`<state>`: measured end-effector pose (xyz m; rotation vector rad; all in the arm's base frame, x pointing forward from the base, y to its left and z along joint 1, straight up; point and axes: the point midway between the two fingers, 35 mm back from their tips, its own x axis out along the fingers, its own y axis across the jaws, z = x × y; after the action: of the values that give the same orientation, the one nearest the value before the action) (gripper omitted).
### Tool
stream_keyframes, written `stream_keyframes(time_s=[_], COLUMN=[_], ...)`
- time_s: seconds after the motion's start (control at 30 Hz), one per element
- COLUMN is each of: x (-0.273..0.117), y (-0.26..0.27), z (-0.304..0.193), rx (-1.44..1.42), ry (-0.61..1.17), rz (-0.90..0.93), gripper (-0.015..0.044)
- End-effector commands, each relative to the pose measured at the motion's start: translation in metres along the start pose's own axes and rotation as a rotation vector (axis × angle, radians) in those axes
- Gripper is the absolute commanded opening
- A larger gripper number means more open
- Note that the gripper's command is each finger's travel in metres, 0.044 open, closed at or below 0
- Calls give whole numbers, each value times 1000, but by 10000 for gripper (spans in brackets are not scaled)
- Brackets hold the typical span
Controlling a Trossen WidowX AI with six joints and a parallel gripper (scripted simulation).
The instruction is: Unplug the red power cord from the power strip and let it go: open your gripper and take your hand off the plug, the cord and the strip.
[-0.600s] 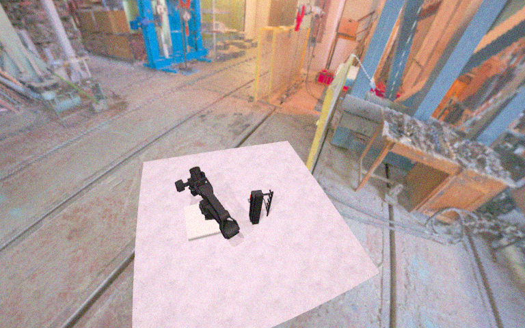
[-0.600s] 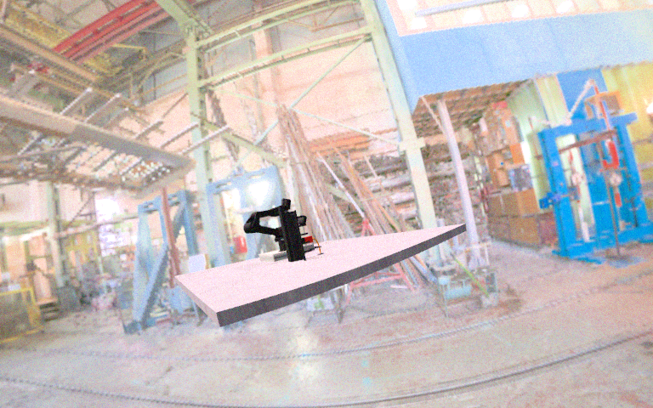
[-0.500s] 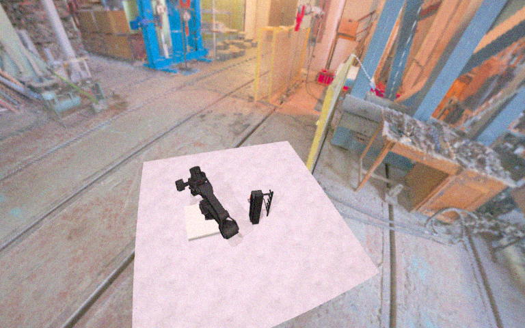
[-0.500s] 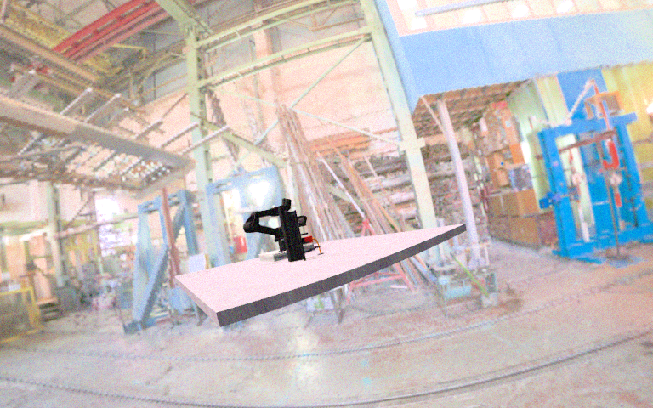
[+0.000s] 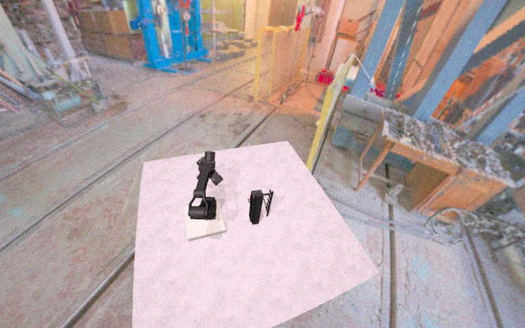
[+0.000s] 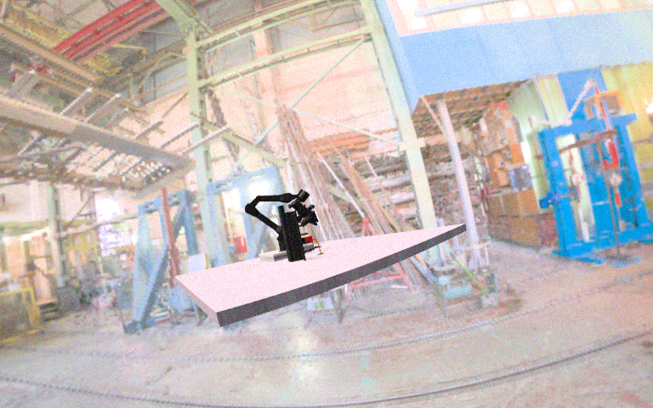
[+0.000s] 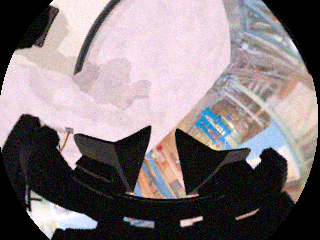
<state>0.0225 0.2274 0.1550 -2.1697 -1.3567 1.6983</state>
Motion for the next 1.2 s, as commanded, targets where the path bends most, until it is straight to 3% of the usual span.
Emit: stream_keyframes(time_s=[0.0,0.3,0.63,1.17], x=[2,-11,-49,-52], y=[31,122,248,253], z=[-41,-107,-128,-125], rx=[374,1130,2052,2069], ry=[49,211,420,424], rz=[174,451,756,762], gripper=[160,160,160,160])
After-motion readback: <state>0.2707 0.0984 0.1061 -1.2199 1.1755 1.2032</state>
